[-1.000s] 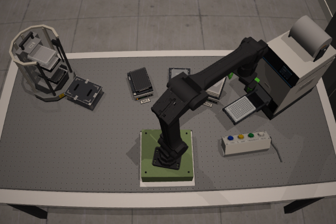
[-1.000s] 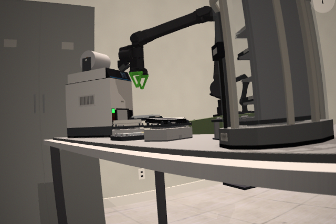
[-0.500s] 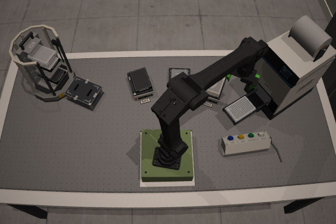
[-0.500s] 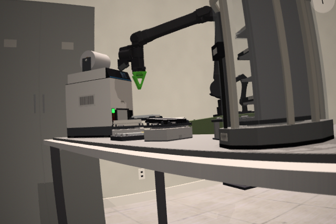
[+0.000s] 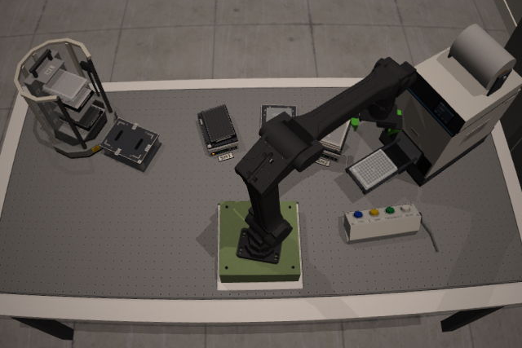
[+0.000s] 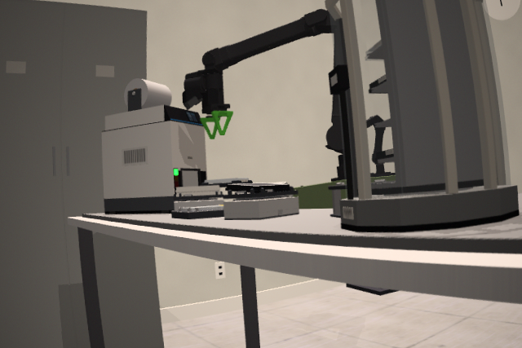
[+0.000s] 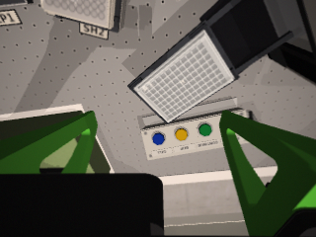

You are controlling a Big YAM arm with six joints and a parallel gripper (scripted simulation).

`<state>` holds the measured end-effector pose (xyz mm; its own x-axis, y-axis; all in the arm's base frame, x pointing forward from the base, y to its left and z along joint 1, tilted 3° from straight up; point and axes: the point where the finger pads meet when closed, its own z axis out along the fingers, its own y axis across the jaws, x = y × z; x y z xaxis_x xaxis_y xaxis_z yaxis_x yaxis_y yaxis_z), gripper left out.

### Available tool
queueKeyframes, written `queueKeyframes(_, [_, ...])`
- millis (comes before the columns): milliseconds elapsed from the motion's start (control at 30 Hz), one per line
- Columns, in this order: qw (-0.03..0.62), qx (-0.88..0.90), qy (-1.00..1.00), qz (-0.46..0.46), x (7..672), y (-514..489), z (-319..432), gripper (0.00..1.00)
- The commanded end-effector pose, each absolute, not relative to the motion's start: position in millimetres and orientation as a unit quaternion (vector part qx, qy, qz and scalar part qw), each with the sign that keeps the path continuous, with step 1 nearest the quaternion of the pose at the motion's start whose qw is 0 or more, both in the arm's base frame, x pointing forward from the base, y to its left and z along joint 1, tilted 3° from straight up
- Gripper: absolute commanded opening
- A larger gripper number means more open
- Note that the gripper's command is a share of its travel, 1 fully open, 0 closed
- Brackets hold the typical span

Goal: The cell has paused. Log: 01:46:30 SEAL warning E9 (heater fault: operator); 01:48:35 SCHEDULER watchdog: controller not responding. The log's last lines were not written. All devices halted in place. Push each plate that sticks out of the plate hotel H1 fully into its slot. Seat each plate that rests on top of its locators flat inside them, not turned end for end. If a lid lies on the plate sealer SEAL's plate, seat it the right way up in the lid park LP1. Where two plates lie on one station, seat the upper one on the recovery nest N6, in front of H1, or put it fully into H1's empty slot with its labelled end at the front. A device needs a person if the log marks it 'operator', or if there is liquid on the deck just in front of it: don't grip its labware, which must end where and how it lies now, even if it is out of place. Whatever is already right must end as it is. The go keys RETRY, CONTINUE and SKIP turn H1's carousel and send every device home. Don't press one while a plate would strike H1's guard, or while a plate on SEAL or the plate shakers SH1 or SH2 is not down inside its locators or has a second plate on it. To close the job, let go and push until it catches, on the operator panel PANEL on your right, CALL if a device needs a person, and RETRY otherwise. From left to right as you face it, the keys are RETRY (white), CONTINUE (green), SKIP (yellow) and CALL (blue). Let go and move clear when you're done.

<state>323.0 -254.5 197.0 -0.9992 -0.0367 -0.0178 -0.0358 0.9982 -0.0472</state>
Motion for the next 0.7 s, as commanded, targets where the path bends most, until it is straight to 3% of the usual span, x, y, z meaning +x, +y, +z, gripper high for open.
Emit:
queueKeyframes(0, [0.028, -0.089, 0.995, -0.039, 343.4, -267.2, 216.8, 1.0])
queueKeyframes(667, [0.019, -0.294, 0.955, -0.044, 343.3, -267.1, 216.7, 1.0])
